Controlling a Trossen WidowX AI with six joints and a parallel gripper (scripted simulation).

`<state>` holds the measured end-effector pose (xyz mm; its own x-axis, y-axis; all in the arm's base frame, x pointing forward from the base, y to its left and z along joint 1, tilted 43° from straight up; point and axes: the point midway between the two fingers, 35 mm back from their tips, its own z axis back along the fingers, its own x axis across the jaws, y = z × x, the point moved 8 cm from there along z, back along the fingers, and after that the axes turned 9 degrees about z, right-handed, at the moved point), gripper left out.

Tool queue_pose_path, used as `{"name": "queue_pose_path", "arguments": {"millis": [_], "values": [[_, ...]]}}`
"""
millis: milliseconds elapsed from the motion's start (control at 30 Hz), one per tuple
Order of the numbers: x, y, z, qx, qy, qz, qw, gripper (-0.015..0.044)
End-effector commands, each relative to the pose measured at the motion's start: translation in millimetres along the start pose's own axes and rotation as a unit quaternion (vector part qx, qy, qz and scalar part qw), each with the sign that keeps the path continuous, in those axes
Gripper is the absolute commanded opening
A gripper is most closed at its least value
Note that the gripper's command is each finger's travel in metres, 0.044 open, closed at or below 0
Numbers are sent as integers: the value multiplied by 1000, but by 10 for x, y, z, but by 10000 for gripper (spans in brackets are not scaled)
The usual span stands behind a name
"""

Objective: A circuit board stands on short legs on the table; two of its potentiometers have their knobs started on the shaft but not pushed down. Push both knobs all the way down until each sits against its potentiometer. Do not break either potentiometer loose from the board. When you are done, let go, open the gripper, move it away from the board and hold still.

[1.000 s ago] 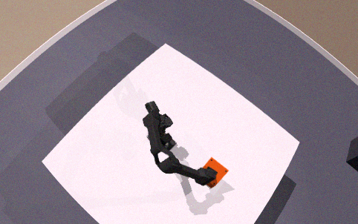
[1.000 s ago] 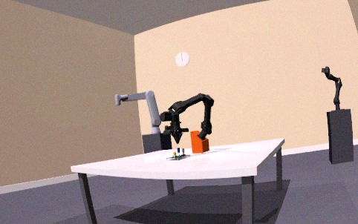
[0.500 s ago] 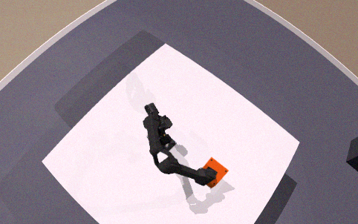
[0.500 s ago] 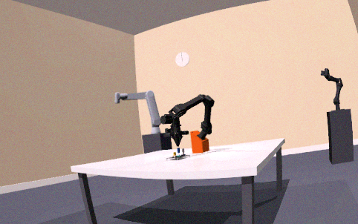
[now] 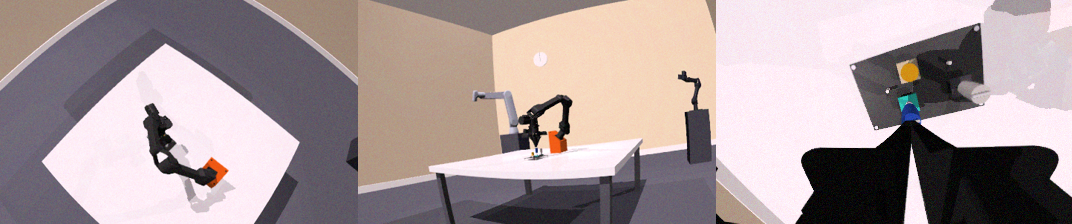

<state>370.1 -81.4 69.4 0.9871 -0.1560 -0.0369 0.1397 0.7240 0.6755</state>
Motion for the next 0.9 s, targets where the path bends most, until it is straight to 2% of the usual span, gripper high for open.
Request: {"name": "queue_pose_path", "arguments": {"millis": [0, 867], "values": [[-9, -4, -21, 3, 1, -3, 1000, 0], [-10, -3, -70, 3, 1, -3, 1000, 0]]}}
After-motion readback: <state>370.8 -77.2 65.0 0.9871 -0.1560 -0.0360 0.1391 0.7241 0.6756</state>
